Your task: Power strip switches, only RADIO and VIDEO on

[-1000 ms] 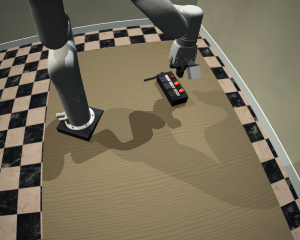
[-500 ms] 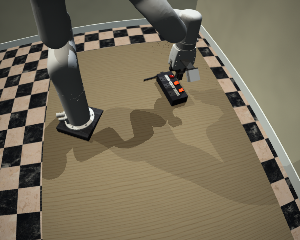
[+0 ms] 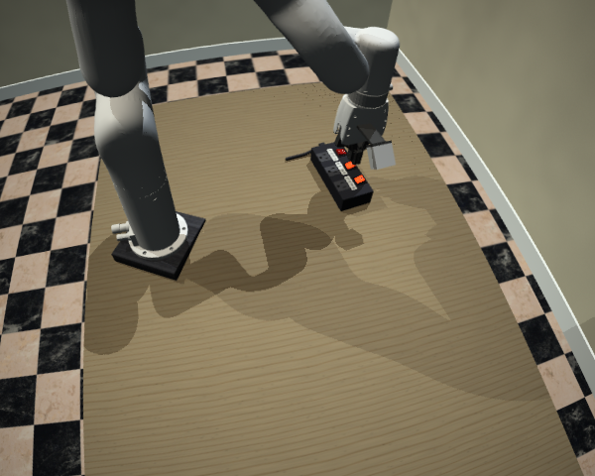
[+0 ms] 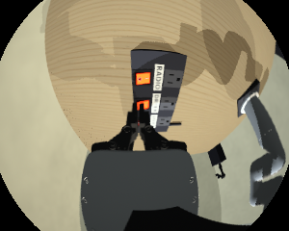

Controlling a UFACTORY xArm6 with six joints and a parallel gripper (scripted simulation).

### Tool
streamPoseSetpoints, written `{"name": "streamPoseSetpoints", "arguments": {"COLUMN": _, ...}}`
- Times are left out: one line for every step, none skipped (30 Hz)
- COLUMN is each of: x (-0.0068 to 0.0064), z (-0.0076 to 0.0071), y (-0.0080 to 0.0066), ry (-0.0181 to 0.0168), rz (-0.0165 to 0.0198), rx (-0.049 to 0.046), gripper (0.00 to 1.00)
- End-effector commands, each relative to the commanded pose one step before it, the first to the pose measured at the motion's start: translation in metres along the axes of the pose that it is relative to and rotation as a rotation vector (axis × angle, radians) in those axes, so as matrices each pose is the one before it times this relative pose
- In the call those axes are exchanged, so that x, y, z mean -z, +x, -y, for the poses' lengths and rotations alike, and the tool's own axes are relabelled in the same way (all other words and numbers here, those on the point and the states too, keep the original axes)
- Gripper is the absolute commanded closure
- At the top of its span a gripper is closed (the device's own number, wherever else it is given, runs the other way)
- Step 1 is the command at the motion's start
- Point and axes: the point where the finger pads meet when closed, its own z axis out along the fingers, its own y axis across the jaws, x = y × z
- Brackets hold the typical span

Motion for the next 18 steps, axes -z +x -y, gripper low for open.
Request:
{"name": "streamPoseSetpoints", "arguments": {"x": -0.0011, "z": 0.0016, "y": 0.00002, "ry": 0.00441, "rz": -0.0001, "rx": 0.00025, "gripper": 1.0}}
{"name": "streamPoseSetpoints", "arguments": {"x": -0.00061, "z": 0.00001, "y": 0.00001, "ry": 0.0, "rz": 0.0, "rx": 0.0, "gripper": 1.0}}
{"name": "streamPoseSetpoints", "arguments": {"x": 0.0, "z": 0.0, "y": 0.0, "ry": 0.0, "rz": 0.0, "rx": 0.0, "gripper": 1.0}}
{"name": "streamPoseSetpoints", "arguments": {"x": 0.0, "z": 0.0, "y": 0.0, "ry": 0.0, "rz": 0.0, "rx": 0.0, "gripper": 1.0}}
{"name": "streamPoseSetpoints", "arguments": {"x": -0.00054, "z": 0.0, "y": 0.00001, "ry": 0.0, "rz": 0.0, "rx": 0.0, "gripper": 1.0}}
{"name": "streamPoseSetpoints", "arguments": {"x": -0.00046, "z": 0.0, "y": 0.00001, "ry": 0.0, "rz": 0.0, "rx": 0.0, "gripper": 1.0}}
{"name": "streamPoseSetpoints", "arguments": {"x": -0.0004, "z": 0.0, "y": 0.00001, "ry": 0.0, "rz": 0.0, "rx": 0.0, "gripper": 1.0}}
{"name": "streamPoseSetpoints", "arguments": {"x": -0.00033, "z": 0.0, "y": 0.00001, "ry": 0.0, "rz": 0.0, "rx": 0.0, "gripper": 1.0}}
{"name": "streamPoseSetpoints", "arguments": {"x": -0.00027, "z": 0.0, "y": 0.00001, "ry": 0.0, "rz": 0.0, "rx": 0.0, "gripper": 1.0}}
{"name": "streamPoseSetpoints", "arguments": {"x": -0.00021, "z": 0.0, "y": 0.00001, "ry": 0.0, "rz": 0.0, "rx": 0.0, "gripper": 1.0}}
{"name": "streamPoseSetpoints", "arguments": {"x": -0.00015, "z": 0.0, "y": 0.0, "ry": 0.0, "rz": 0.0, "rx": 0.0, "gripper": 1.0}}
{"name": "streamPoseSetpoints", "arguments": {"x": -0.00011, "z": 0.0, "y": 0.0, "ry": 0.0, "rz": 0.0, "rx": 0.0, "gripper": 1.0}}
{"name": "streamPoseSetpoints", "arguments": {"x": -0.00007, "z": 0.0, "y": 0.0, "ry": 0.0, "rz": 0.0, "rx": 0.0, "gripper": 1.0}}
{"name": "streamPoseSetpoints", "arguments": {"x": -0.00004, "z": 0.0, "y": 0.0, "ry": 0.0, "rz": 0.0, "rx": 0.0, "gripper": 1.0}}
{"name": "streamPoseSetpoints", "arguments": {"x": -0.00001, "z": 0.0, "y": 0.0, "ry": 0.0, "rz": 0.0, "rx": 0.0, "gripper": 1.0}}
{"name": "streamPoseSetpoints", "arguments": {"x": 0.0, "z": 0.0, "y": 0.0, "ry": 0.0, "rz": 0.0, "rx": 0.0, "gripper": 1.0}}
{"name": "streamPoseSetpoints", "arguments": {"x": 0.0, "z": 0.0, "y": 0.0, "ry": 0.0, "rz": 0.0, "rx": 0.0, "gripper": 1.0}}
{"name": "streamPoseSetpoints", "arguments": {"x": 0.0, "z": 0.0, "y": 0.0, "ry": 0.0, "rz": 0.0, "rx": 0.0, "gripper": 1.0}}
